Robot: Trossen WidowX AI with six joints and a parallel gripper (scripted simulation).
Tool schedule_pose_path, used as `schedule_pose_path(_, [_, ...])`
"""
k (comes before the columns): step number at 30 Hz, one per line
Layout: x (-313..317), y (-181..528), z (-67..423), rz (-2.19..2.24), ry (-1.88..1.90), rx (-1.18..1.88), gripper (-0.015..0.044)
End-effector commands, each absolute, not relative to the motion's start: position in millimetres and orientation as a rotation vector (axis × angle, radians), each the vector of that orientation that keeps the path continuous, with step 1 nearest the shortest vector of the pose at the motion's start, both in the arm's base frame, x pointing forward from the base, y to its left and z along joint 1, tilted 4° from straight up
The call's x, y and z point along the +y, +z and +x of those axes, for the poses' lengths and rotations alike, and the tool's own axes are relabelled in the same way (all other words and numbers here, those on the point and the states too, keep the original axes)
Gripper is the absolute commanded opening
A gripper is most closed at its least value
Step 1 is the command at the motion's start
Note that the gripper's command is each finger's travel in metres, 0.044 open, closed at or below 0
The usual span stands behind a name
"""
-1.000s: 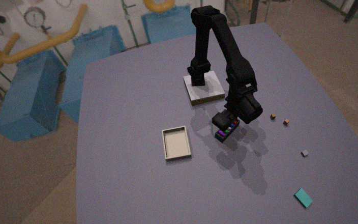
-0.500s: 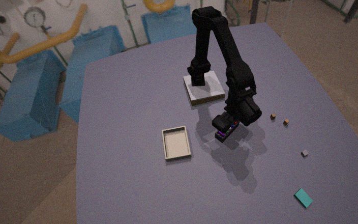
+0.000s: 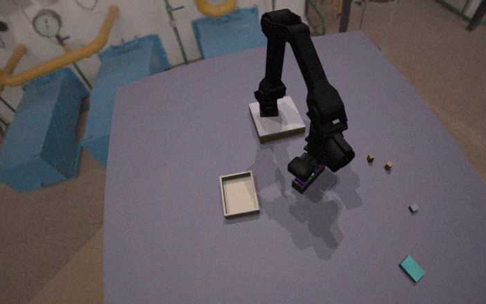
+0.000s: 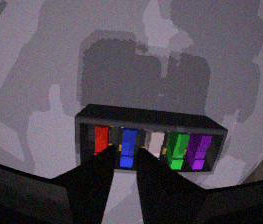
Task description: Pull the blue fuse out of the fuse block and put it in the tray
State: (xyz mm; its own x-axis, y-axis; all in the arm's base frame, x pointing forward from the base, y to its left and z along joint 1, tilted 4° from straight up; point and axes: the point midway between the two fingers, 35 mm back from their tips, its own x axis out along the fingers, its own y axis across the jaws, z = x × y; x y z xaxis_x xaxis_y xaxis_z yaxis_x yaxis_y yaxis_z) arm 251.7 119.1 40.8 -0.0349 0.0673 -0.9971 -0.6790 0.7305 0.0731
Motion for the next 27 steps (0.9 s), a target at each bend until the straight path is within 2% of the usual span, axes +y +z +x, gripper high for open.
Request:
schedule_pose_path(1, [118.6, 39.7, 252.3, -0.529, 0.641, 1.496, 0.007])
schedule_pose_path(16, [119.2, 30.6, 251.9, -0.529, 0.642, 1.496, 0.007])
schedule_pose_path(27, [119.6, 31.7, 251.3, -0.527, 0.648, 1.497, 0.0])
